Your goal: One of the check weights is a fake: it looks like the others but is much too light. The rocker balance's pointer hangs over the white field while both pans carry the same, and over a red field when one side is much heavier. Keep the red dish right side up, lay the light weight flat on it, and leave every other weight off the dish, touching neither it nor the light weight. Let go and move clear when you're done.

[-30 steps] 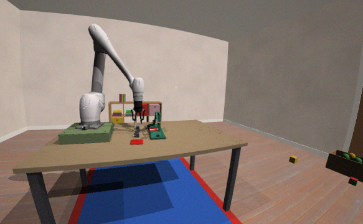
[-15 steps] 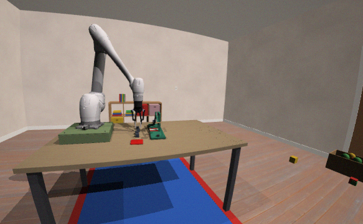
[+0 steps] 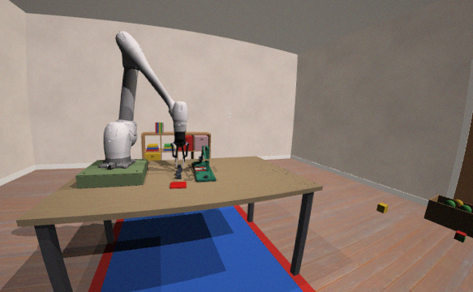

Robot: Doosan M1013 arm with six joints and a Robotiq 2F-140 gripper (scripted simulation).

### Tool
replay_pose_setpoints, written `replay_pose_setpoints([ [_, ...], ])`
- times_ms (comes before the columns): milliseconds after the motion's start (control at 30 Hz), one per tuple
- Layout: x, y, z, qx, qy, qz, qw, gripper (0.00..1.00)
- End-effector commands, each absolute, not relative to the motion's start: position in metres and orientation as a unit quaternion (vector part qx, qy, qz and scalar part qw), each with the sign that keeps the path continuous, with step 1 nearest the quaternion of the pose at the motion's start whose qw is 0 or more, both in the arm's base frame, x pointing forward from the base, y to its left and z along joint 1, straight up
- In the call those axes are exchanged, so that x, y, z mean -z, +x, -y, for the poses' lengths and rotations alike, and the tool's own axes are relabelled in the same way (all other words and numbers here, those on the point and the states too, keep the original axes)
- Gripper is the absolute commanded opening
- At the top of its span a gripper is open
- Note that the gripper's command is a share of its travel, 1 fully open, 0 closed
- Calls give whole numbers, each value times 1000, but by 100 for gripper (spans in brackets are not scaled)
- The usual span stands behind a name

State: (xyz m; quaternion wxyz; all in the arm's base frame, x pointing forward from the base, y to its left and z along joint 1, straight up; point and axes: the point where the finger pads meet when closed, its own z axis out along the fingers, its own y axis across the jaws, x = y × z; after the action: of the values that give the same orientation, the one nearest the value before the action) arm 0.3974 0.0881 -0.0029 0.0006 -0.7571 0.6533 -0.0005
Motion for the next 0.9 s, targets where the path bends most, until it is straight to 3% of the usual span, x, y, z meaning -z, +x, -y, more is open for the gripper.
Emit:
replay_pose_setpoints([
  [0, 4, 398, -88, 1, -757, -653, 2, 35],
  [867, 16, 398, -88, 1, -757, -653, 2, 35],
])
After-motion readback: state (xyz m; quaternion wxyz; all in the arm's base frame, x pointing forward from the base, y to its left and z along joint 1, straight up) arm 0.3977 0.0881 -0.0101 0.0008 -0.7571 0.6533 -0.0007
